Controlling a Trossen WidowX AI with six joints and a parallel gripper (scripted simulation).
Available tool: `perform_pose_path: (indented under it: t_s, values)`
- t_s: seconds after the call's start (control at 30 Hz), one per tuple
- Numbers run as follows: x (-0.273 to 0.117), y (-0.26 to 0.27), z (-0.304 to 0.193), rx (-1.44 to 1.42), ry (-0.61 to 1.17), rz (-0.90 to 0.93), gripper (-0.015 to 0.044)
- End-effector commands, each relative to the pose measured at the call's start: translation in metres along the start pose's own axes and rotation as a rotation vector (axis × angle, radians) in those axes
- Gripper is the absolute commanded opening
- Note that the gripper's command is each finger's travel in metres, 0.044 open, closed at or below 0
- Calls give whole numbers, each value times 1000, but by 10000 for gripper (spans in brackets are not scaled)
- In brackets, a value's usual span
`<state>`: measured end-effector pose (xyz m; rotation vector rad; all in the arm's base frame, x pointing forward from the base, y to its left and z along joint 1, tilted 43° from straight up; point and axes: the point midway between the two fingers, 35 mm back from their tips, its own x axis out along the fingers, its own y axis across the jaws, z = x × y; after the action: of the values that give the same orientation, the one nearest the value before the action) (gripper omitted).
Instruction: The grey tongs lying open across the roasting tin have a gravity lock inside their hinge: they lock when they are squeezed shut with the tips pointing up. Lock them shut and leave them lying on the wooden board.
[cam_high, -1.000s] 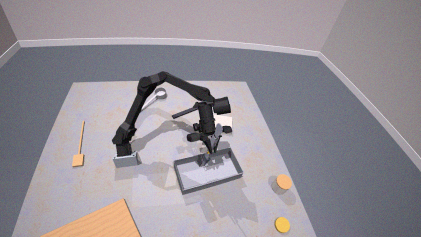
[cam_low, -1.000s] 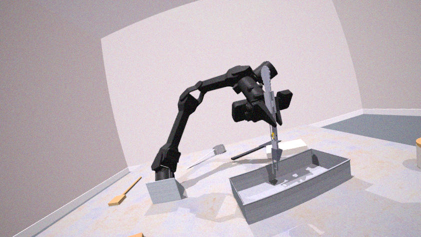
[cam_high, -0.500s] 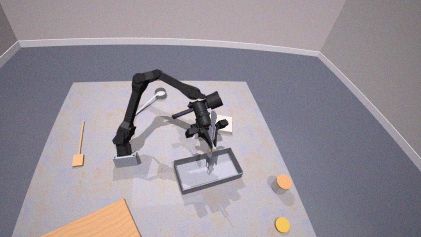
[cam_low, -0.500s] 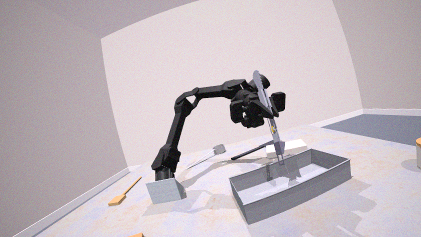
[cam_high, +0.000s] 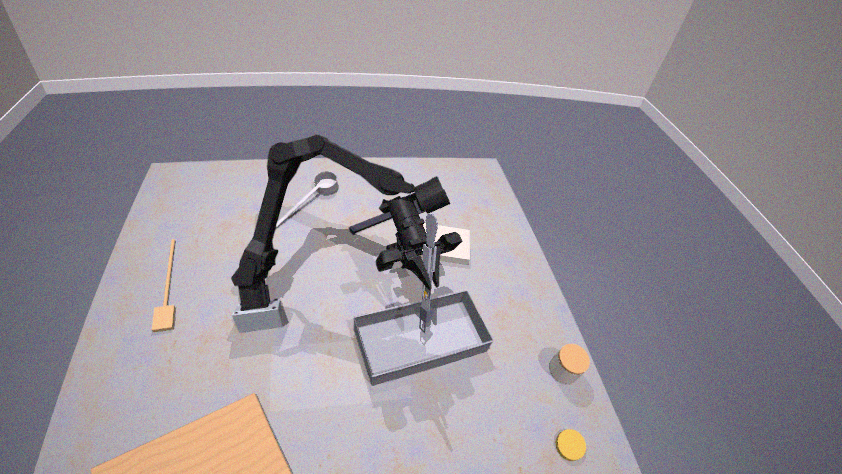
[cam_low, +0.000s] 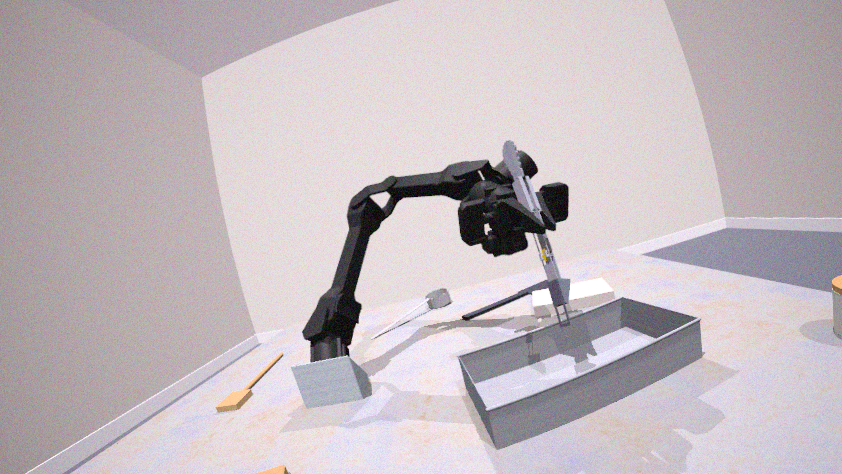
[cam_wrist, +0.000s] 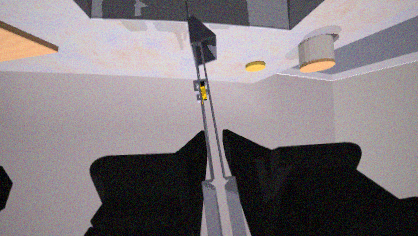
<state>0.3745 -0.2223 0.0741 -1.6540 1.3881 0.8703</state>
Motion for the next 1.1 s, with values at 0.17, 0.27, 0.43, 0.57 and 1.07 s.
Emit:
perform_pose_path:
  t_s: [0.17,0.27,0.43,0.57,1.07]
  values:
    - [-2,0,-4,13,16,-3,-150]
    - [-2,0,-4,13,16,-3,-150]
    - [-2,0,-4,13,16,-3,-150]
    - [-2,0,-4,13,16,-3,-150]
    - [26,19,-17,53,-54,71,-150]
